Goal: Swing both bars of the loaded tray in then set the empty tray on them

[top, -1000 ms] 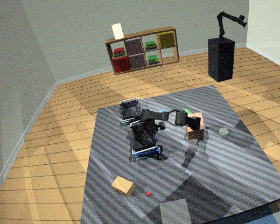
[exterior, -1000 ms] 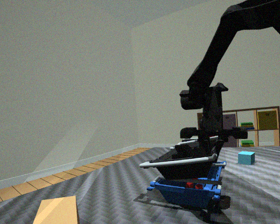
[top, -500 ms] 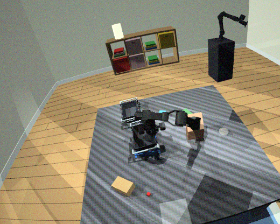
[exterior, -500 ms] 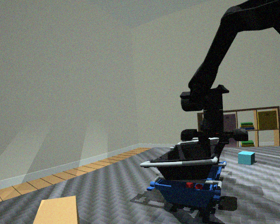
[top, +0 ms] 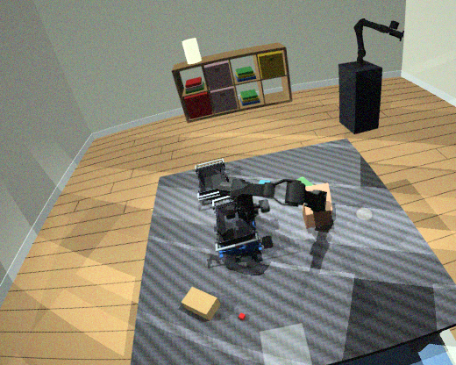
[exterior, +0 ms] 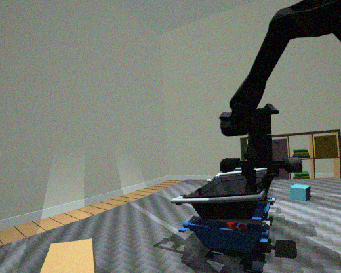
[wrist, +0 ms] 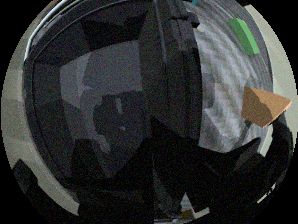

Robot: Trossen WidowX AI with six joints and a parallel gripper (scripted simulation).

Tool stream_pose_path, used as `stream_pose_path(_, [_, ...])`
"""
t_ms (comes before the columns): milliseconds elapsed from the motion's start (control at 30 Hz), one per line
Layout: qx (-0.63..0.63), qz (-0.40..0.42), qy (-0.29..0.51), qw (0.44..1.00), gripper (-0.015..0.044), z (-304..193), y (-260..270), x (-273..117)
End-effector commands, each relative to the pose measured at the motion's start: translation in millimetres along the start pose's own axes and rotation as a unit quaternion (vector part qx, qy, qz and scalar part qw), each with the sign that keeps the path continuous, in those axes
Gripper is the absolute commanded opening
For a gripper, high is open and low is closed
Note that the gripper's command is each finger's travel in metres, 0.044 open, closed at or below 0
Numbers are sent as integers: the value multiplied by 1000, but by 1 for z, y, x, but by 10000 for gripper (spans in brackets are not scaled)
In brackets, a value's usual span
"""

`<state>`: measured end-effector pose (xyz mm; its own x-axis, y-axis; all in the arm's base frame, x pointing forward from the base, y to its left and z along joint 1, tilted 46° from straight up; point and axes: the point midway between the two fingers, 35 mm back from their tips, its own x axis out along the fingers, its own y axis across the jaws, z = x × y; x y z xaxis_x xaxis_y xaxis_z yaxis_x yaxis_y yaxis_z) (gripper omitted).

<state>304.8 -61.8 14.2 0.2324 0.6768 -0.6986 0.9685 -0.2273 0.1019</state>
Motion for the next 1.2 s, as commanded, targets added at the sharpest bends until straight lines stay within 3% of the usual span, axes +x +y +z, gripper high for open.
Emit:
stream_pose_path(0, [8,-18,2,1000,0,-2,-8,8])
stream_pose_path(1167, [2,-4,0,1000,0,0,-2,2])
